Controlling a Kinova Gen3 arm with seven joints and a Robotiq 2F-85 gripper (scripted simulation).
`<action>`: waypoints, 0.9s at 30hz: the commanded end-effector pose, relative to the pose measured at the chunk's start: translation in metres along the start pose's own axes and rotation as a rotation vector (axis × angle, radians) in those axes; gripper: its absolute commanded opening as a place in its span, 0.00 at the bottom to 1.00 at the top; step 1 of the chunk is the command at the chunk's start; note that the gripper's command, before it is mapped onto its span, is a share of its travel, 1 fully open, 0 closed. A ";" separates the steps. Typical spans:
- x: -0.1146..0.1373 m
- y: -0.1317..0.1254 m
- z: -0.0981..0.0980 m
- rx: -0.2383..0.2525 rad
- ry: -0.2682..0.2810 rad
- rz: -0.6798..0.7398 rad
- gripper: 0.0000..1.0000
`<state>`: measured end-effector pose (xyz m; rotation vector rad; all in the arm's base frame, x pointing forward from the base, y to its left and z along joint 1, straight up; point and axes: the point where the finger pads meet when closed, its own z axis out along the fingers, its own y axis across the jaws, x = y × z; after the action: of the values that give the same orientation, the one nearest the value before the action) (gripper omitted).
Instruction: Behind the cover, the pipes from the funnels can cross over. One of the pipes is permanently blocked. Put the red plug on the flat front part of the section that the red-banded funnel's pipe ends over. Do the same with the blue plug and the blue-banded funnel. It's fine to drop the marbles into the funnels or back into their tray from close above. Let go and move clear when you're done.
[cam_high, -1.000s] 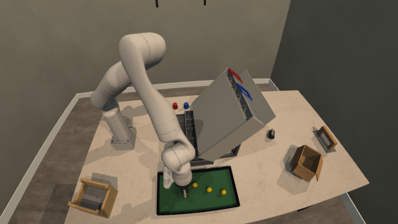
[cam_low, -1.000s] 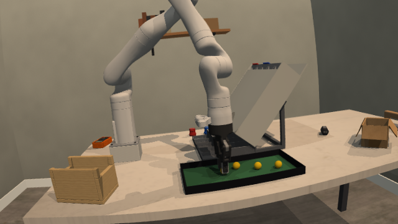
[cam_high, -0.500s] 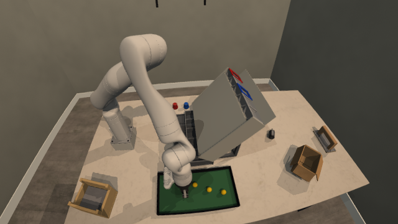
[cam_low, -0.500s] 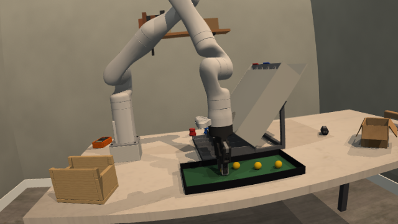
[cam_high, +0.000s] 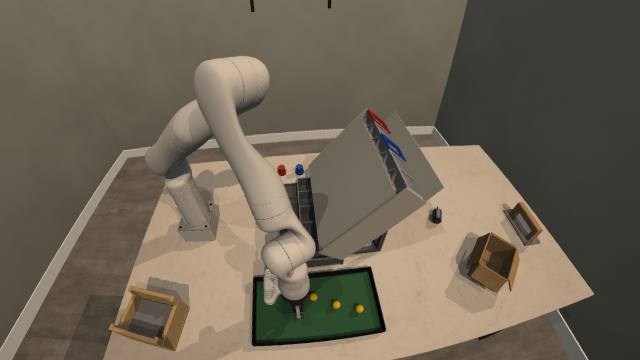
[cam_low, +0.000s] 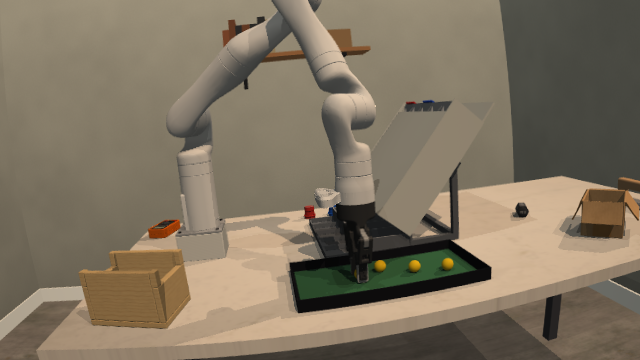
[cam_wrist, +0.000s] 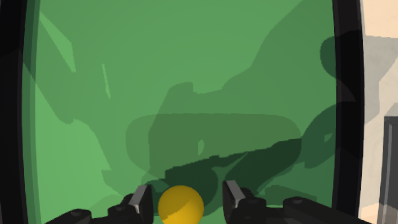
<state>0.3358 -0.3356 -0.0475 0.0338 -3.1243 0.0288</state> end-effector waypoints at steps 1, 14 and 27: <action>-0.001 -0.001 0.000 0.001 -0.003 0.002 0.50; 0.000 0.000 -0.001 0.001 -0.001 0.000 0.00; -0.001 -0.001 -0.001 0.001 -0.002 0.000 0.00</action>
<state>0.3360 -0.3356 -0.0473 0.0338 -3.1248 0.0291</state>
